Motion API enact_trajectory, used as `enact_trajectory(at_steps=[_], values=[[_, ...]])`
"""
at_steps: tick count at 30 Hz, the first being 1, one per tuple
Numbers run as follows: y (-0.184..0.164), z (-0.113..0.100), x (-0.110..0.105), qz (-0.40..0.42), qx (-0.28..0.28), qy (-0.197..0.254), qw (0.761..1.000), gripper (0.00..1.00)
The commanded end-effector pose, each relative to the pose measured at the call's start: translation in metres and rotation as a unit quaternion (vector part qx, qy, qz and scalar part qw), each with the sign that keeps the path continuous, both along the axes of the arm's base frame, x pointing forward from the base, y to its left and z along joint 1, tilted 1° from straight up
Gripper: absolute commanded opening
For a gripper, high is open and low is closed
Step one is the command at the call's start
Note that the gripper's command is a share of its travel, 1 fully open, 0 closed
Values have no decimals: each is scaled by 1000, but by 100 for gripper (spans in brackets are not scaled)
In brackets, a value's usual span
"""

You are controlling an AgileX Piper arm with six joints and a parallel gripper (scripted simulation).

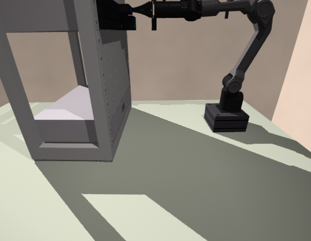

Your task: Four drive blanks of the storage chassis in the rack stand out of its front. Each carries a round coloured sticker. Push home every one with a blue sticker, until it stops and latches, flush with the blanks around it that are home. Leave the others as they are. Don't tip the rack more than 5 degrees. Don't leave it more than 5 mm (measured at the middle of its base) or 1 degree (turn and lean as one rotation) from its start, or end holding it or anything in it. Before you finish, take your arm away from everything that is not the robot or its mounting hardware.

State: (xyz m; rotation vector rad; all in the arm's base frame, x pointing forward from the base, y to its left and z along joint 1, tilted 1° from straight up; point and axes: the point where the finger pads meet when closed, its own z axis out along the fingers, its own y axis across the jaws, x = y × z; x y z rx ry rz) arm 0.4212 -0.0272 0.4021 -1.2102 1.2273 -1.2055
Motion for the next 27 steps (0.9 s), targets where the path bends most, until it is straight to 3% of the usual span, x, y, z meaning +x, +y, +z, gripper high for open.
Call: enact_trajectory(at_steps=[1,27], values=[[0,1,0,0,0,-1,1000,0],[0,2,16,0,0,-1,1000,0]])
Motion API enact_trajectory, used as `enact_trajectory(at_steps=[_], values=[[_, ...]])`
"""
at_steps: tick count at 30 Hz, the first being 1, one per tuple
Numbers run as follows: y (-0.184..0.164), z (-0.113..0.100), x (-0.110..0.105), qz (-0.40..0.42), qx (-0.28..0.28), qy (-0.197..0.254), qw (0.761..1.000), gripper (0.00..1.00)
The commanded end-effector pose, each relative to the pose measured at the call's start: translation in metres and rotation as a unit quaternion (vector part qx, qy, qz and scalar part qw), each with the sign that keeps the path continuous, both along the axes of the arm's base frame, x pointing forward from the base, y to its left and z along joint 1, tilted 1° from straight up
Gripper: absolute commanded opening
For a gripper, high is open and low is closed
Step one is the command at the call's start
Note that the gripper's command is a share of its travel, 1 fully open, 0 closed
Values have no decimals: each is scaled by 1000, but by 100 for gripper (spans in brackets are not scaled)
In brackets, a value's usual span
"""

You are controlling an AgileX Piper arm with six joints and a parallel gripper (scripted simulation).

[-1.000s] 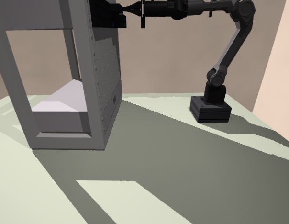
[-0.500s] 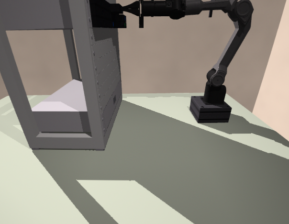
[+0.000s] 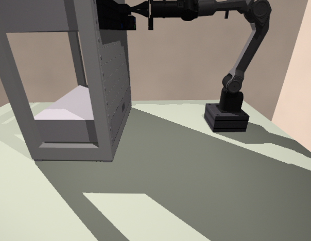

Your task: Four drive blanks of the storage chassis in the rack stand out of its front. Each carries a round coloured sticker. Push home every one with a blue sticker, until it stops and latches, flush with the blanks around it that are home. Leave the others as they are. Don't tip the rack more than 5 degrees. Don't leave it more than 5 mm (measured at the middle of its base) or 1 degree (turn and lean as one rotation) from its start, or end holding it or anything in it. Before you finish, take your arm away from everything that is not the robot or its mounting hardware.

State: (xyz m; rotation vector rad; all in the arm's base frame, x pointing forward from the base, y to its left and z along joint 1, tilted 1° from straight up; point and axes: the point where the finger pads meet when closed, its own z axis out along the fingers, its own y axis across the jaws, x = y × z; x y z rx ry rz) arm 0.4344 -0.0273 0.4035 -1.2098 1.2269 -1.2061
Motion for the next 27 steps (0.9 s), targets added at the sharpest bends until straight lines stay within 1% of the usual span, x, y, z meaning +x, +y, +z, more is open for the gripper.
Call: enact_trajectory(at_steps=[1,13,19,27], values=[[0,0,5,0,0,-1,1000,0],[0,0,7,0,0,-1,1000,0],[0,-1,16,0,0,-1,1000,0],[0,-1,17,0,0,-1,1000,0]])
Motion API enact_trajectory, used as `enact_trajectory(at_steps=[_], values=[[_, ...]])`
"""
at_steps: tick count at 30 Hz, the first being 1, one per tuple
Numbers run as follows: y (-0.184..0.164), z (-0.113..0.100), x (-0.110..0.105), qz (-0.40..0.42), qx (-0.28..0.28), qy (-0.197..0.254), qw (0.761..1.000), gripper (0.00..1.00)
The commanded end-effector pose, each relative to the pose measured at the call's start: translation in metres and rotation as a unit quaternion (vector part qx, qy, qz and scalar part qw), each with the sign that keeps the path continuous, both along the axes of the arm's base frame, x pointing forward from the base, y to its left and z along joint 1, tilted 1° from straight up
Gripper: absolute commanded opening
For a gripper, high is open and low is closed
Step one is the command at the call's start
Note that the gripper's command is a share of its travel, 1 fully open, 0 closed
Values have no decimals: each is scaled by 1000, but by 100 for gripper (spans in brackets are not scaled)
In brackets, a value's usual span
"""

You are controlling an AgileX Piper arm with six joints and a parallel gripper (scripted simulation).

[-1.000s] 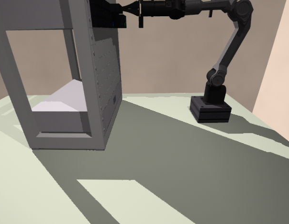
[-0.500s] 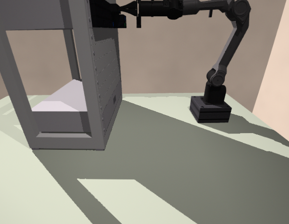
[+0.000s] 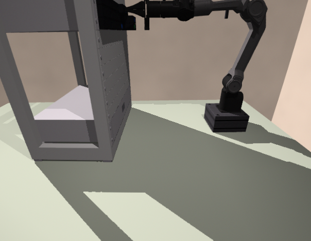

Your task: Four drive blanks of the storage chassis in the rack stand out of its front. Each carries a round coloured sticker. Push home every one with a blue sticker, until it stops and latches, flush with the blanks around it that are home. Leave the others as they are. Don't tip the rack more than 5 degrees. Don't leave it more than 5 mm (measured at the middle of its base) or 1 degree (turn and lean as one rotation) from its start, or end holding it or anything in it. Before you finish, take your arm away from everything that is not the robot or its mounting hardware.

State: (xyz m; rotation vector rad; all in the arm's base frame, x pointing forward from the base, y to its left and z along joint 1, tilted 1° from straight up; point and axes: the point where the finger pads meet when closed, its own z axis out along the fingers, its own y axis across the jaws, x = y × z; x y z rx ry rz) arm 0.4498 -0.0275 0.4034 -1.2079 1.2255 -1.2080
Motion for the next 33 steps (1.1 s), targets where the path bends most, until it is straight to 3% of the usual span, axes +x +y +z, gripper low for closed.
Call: enact_trajectory(at_steps=[1,33], values=[[0,-1,2,0,0,0,1000,0],[0,-2,7,0,0,0,1000,0]])
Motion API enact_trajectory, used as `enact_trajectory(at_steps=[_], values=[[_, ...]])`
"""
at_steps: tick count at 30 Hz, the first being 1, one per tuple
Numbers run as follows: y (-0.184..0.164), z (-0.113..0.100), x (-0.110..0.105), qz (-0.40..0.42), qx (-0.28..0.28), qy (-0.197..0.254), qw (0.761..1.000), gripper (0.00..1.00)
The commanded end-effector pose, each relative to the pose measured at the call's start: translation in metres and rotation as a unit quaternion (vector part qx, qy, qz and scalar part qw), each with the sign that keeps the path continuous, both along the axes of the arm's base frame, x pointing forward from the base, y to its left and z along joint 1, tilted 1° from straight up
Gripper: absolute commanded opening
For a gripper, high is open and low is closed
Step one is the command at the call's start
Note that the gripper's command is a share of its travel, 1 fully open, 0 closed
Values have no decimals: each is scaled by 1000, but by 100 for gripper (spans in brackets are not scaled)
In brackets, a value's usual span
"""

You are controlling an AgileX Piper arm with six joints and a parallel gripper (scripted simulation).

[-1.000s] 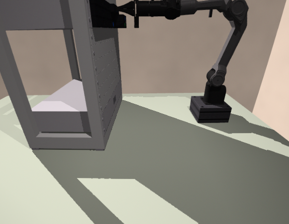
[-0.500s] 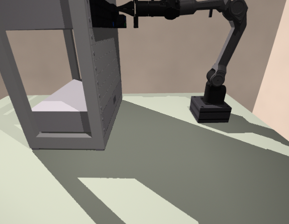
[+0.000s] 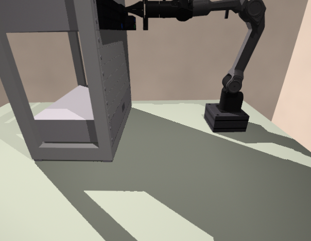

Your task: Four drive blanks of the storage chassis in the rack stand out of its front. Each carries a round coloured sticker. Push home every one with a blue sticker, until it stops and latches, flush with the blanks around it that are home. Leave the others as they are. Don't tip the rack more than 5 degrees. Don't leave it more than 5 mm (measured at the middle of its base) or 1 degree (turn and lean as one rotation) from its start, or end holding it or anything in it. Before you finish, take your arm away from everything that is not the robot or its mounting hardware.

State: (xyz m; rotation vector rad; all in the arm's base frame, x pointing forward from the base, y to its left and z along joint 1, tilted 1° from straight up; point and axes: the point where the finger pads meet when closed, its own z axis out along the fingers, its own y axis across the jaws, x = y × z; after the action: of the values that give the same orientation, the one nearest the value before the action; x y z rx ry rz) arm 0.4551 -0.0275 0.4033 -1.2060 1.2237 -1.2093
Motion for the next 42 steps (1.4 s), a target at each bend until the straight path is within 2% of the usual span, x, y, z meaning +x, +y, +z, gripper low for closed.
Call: enact_trajectory(at_steps=[1,42], values=[[0,-2,2,0,0,2,1000,0],[0,-3,10,0,0,2,1000,0]])
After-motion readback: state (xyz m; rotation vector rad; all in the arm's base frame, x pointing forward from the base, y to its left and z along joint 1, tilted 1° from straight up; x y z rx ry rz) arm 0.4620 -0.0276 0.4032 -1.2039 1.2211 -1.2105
